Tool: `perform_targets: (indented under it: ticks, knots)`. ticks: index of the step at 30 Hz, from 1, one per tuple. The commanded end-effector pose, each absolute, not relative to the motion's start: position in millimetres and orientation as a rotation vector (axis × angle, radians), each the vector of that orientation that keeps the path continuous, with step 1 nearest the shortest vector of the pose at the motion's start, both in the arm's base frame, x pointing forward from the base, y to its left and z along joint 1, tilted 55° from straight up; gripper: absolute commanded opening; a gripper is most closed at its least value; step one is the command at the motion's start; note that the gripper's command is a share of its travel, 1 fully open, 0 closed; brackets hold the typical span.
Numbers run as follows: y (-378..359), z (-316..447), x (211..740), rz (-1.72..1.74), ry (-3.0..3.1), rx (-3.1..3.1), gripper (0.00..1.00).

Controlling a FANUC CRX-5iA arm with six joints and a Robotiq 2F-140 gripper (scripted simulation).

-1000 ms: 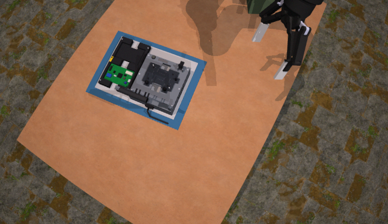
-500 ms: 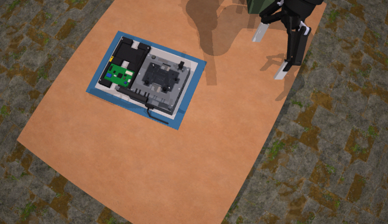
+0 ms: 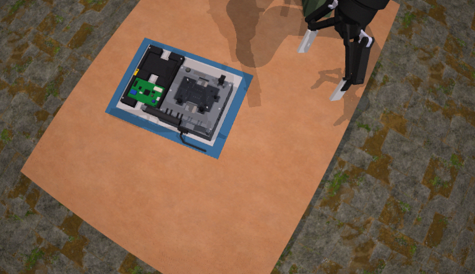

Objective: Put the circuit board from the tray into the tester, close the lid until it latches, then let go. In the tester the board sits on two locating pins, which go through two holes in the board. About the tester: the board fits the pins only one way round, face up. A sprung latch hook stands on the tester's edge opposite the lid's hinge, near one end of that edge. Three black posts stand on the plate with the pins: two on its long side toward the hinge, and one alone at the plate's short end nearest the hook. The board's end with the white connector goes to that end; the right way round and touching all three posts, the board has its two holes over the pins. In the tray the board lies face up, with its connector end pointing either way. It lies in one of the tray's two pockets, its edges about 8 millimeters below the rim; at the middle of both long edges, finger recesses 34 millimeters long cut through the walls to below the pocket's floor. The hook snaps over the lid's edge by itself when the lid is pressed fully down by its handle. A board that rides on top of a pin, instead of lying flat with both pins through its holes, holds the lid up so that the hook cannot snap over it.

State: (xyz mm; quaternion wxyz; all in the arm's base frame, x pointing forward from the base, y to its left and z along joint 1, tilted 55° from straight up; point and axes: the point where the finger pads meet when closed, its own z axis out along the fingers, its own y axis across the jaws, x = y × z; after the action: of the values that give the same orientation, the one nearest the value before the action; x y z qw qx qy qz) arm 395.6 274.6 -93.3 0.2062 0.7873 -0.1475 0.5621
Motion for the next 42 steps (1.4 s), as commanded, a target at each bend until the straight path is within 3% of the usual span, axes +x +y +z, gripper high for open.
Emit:
perform_targets:
  ticks: [1, 42]
  knots:
    - [273.3, -84.5, 401.4, 1.508, -0.350, 2.186, 1.00]
    - [199.8, 61.5, 482.8, 0.702, 0.529, 2.019, 1.00]
